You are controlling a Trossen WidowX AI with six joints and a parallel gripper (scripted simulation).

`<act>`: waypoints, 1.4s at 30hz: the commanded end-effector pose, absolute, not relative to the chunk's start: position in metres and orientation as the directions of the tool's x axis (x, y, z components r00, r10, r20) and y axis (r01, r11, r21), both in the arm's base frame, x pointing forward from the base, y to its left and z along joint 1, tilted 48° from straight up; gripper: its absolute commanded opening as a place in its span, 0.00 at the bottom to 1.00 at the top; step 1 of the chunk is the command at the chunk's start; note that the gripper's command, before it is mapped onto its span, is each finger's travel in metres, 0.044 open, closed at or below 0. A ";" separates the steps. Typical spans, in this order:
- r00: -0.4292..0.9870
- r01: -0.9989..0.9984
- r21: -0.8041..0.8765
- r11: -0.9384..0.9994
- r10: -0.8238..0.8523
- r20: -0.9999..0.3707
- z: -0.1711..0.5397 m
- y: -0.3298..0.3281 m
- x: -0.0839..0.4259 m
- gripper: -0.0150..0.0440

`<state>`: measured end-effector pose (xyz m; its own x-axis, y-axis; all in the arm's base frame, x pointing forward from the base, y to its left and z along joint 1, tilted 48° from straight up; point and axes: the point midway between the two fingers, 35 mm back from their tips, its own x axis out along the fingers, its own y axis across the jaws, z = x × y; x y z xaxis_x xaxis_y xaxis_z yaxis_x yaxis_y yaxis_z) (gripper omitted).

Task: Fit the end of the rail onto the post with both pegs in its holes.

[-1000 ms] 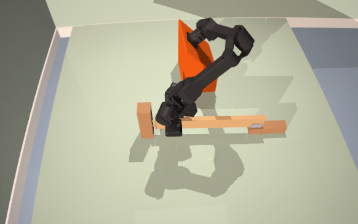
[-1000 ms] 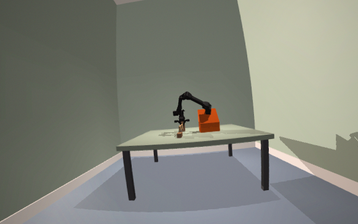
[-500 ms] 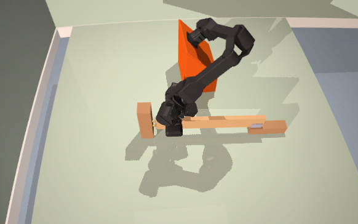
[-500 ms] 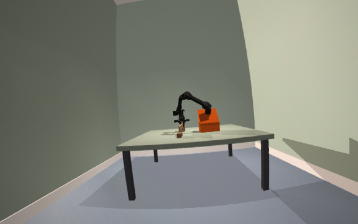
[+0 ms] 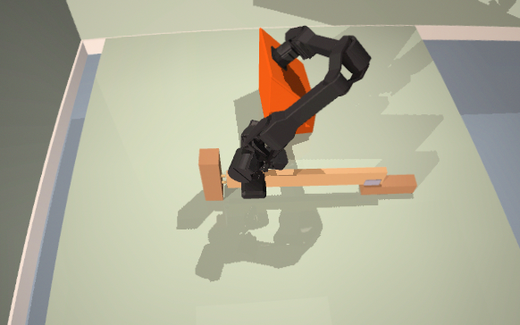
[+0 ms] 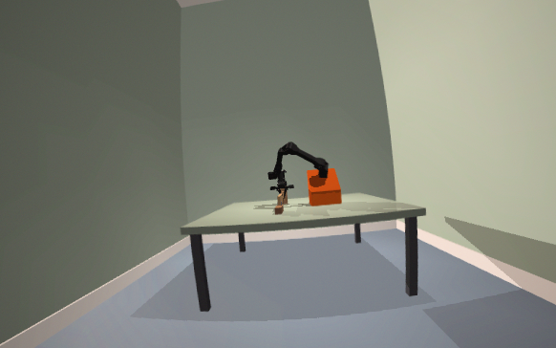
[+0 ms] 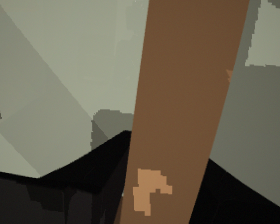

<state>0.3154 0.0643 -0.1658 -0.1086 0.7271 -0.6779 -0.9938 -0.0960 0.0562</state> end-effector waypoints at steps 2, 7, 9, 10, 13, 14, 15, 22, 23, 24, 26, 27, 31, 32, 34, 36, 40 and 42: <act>-0.101 -0.995 0.054 -0.087 0.728 -0.678 -0.165 0.064 0.318 0.25; -0.101 -0.995 0.054 -0.087 0.728 -0.678 -0.165 0.064 0.317 0.25; -0.101 -0.995 0.054 -0.087 0.728 -0.678 -0.166 0.064 0.317 0.25; -0.101 -0.995 0.054 -0.087 0.728 -0.678 -0.166 0.064 0.317 0.25; -0.101 -0.995 0.054 -0.087 0.728 -0.678 -0.167 0.063 0.317 0.25; -0.101 -0.995 0.054 -0.087 0.728 -0.678 -0.167 0.063 0.317 0.25; -0.101 -0.995 0.054 -0.087 0.728 -0.678 -0.167 0.063 0.317 0.25; -0.101 -0.995 0.054 -0.087 0.728 -0.678 -0.169 0.062 0.316 0.25; -0.101 -0.995 0.054 -0.087 0.728 -0.678 -0.169 0.062 0.315 0.25; -0.101 -0.995 0.054 -0.087 0.728 -0.678 -0.169 0.062 0.315 0.25; -0.101 -0.995 0.054 -0.087 0.728 -0.678 -0.170 0.062 0.315 0.25; -0.101 -0.995 0.054 -0.087 0.728 -0.678 -0.170 0.061 0.315 0.25; -0.101 -0.995 0.054 -0.087 0.728 -0.678 -0.170 0.060 0.314 0.25; -0.101 -0.995 0.054 -0.087 0.728 -0.678 -0.170 0.060 0.314 0.25; -0.101 -0.995 0.054 -0.087 0.728 -0.678 -0.171 0.060 0.314 0.25; -0.101 -0.995 0.054 -0.087 0.728 -0.678 -0.171 0.059 0.314 0.25; -0.101 -0.995 0.054 -0.087 0.728 -0.678 -0.170 0.058 0.313 0.25; -0.101 -0.995 0.054 -0.087 0.728 -0.678 -0.170 0.058 0.313 0.25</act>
